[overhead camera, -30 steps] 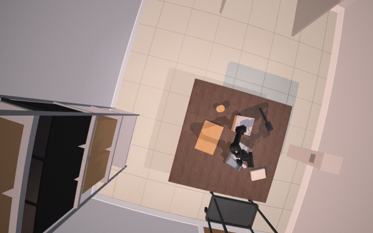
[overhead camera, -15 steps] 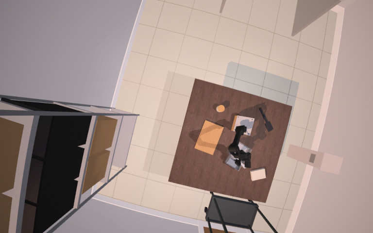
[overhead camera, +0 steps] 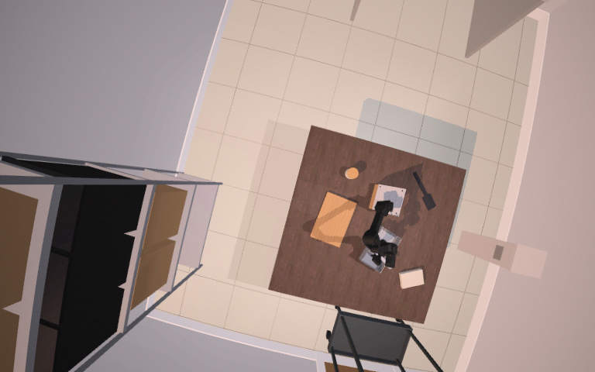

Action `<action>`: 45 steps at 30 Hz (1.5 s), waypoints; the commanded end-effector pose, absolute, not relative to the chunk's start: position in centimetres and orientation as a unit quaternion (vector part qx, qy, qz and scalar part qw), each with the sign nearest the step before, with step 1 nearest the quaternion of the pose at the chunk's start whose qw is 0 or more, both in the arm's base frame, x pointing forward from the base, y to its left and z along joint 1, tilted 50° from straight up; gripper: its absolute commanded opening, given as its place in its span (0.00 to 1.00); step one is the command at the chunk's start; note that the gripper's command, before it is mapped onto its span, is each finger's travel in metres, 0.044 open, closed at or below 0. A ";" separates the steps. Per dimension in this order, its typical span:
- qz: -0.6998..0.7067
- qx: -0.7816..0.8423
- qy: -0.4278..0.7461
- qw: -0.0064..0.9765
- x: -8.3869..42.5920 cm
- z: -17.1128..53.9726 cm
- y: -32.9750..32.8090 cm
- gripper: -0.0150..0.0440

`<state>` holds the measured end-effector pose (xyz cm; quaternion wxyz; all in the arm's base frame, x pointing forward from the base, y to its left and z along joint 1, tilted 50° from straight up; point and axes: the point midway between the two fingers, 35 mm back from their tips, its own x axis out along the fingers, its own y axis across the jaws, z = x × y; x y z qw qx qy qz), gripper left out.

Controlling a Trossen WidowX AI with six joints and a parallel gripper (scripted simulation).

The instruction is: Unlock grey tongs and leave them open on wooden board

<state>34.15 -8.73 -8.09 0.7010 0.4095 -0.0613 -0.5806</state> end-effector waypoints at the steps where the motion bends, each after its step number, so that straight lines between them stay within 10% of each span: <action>1: -0.583 0.405 -0.059 0.702 34.1 -8.4 -9.5 0.69; 9: -0.582 0.403 -0.062 0.704 34.2 -8.5 -10.4 0.69; 31: -0.581 0.407 -0.064 0.702 34.5 -8.1 -9.7 0.01; 45: -0.582 0.405 -0.061 0.703 35.3 -3.3 -4.2 0.00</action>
